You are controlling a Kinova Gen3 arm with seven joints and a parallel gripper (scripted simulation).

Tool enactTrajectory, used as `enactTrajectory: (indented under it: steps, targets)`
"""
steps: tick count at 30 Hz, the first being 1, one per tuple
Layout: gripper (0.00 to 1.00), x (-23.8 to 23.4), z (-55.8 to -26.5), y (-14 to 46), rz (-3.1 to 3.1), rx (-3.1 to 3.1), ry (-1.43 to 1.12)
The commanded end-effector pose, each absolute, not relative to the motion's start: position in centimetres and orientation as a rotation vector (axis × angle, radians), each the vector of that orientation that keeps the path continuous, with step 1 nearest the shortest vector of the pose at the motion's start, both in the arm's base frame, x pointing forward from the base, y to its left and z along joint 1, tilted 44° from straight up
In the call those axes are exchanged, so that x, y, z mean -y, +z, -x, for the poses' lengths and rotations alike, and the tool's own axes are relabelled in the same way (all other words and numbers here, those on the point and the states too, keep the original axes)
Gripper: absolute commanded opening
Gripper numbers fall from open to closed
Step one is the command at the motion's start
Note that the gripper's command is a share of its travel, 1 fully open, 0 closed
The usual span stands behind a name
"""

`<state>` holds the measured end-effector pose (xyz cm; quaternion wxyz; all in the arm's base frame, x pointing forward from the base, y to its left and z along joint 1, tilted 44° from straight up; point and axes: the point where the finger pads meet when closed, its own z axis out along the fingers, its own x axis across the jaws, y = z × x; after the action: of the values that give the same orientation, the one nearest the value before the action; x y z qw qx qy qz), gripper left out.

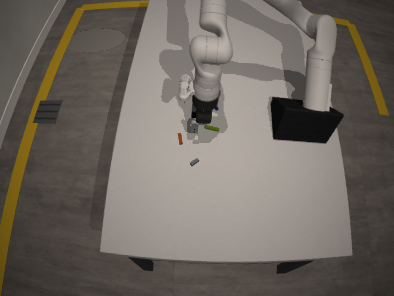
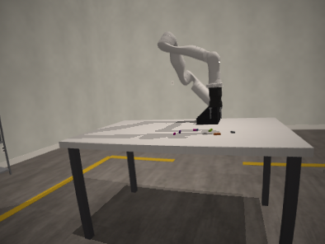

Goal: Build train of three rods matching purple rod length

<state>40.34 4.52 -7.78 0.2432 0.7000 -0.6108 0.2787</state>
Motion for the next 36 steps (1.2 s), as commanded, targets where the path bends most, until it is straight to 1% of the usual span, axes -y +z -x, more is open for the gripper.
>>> enactTrajectory:
  steps: [1,20,36]
  targets:
    - [1.00,-5.4,-40.1,-9.4,-1.959,1.579,0.719]
    - [1.00,-9.1,-39.5,-14.1,-2.202,1.062,0.508]
    - [1.00,-10.0,-39.1,-15.4,-2.253,0.906,0.440]
